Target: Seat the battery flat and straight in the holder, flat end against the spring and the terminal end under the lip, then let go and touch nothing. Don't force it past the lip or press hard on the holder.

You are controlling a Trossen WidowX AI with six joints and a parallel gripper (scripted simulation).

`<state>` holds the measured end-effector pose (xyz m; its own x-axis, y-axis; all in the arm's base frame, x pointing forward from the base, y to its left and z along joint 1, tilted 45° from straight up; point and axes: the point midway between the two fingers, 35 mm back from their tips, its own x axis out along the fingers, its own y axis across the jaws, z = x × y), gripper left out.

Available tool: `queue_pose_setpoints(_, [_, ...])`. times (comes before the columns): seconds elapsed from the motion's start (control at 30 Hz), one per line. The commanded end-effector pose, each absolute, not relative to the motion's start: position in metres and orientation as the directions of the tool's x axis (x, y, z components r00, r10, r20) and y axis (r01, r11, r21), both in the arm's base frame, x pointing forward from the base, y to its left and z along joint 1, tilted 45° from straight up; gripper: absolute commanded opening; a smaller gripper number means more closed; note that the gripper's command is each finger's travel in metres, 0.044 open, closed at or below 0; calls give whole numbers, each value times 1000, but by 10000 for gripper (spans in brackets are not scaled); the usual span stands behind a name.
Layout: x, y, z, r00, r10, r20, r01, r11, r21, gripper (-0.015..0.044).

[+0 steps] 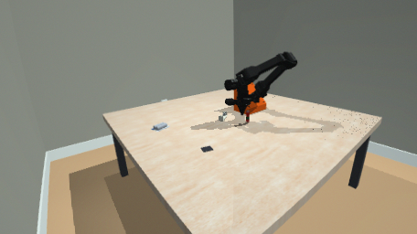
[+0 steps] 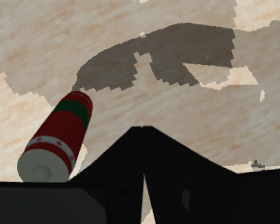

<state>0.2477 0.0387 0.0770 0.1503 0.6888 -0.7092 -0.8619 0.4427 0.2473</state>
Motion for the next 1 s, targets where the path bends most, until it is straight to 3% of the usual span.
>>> queue_pose_setpoints(0.0, [241, 43, 78, 146, 694, -705, -860, 442, 257, 0])
queue_pose_setpoints(0.97, [200, 64, 89, 145, 695, -704, -859, 441, 259, 0])
